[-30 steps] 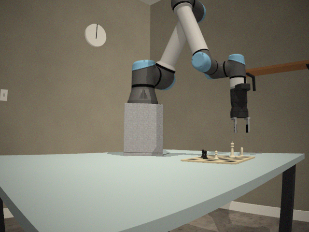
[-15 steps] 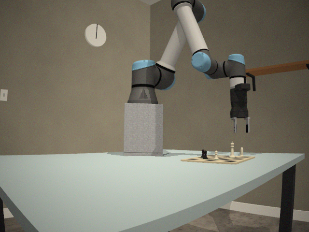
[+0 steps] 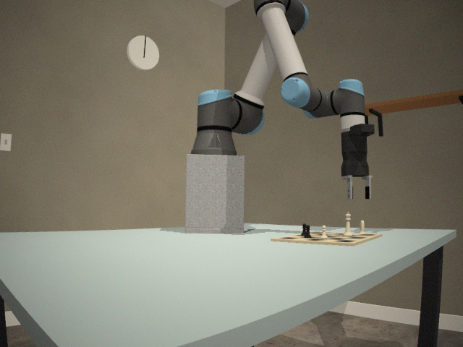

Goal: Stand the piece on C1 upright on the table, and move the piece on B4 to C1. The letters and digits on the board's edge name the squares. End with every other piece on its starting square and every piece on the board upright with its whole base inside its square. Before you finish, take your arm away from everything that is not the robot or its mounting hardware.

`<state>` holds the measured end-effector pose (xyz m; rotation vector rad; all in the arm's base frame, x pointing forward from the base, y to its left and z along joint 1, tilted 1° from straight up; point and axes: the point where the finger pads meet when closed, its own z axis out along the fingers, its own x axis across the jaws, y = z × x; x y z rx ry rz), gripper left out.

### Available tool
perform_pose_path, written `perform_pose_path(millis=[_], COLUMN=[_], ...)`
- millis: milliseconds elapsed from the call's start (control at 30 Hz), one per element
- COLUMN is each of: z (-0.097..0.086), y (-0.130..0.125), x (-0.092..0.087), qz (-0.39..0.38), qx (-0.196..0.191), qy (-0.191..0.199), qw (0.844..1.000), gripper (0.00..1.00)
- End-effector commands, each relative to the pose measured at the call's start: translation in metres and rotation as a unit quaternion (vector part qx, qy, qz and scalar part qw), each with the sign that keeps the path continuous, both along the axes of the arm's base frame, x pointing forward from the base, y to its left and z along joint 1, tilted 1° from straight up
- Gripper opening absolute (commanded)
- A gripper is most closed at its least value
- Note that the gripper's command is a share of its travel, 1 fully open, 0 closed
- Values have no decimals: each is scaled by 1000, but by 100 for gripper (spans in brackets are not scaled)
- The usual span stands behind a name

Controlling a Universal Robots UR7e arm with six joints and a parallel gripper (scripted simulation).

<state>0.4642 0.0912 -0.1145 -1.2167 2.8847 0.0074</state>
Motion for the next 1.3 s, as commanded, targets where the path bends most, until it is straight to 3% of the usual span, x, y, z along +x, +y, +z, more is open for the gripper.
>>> perform_pose_path(millis=[0, 300, 633, 700, 1200, 1267], z=[-1, -3, -5, -5, -6, -6], y=[-19, -49, -95, -95, -142, -142], x=[-2, -9, -29, -29, -65, -65], qz=[51, 139, 284, 284, 461, 461], qx=[1, 0, -2, -2, -3, -3], qy=[-2, -2, -4, -4, -5, -5], qw=[999, 990, 959, 959, 887, 887], gripper=[100, 100, 100, 100, 100, 100])
